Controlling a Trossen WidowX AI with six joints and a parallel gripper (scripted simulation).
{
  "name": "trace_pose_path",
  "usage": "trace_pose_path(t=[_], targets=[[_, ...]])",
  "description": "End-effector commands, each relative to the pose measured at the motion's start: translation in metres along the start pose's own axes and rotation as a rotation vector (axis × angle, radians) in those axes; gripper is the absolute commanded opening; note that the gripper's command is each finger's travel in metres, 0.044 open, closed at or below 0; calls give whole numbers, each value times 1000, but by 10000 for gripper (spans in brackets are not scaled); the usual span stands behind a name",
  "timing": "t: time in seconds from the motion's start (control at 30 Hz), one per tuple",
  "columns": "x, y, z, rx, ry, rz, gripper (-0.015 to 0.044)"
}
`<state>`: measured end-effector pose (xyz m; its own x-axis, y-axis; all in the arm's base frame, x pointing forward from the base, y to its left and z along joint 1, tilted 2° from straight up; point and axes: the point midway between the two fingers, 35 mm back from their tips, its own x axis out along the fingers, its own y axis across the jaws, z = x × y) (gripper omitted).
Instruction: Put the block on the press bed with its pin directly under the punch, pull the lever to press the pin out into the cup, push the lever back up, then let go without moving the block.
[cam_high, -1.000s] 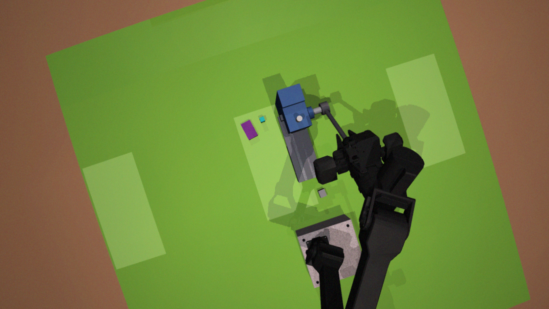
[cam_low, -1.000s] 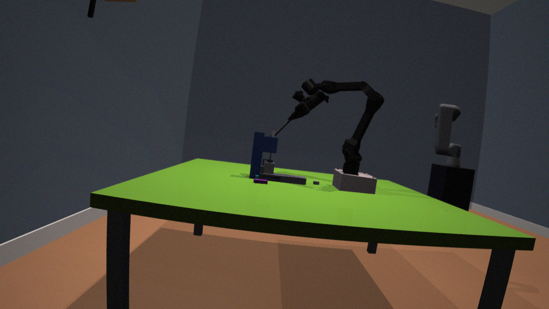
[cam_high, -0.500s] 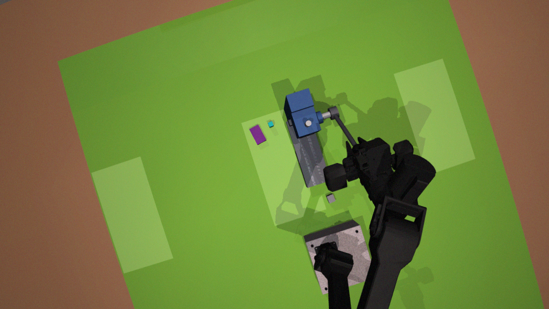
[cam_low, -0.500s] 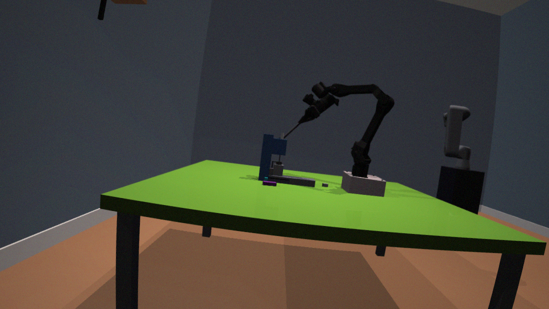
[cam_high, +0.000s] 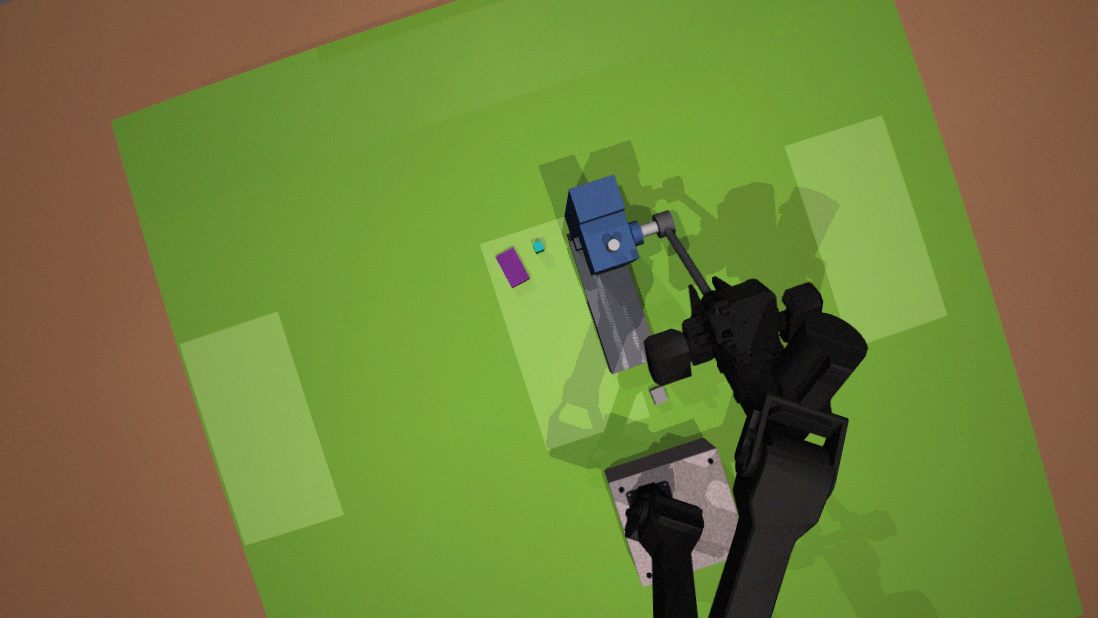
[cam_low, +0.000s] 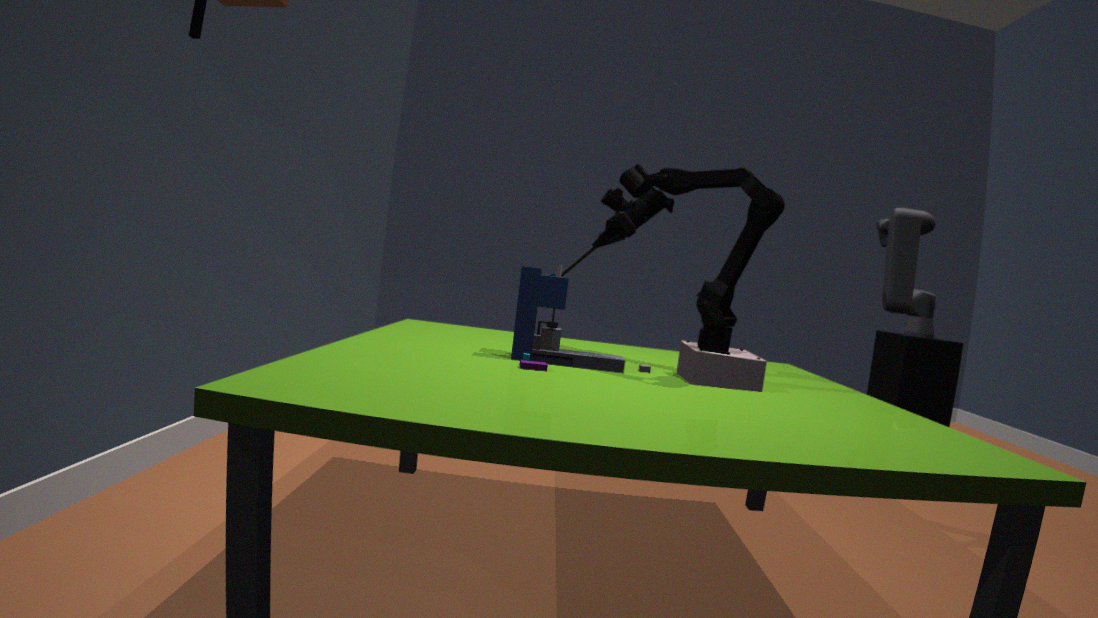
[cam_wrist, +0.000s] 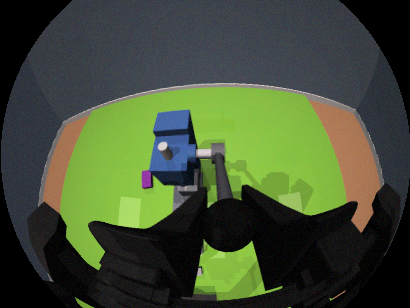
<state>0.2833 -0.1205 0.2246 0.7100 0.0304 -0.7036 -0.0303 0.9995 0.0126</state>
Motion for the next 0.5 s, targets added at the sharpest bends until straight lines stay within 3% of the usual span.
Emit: trace_pose_path(t=[0.0,0.47], targets=[[0,0,-10,9,20,-3,0],[0,0,-17,9,20,-3,0]])
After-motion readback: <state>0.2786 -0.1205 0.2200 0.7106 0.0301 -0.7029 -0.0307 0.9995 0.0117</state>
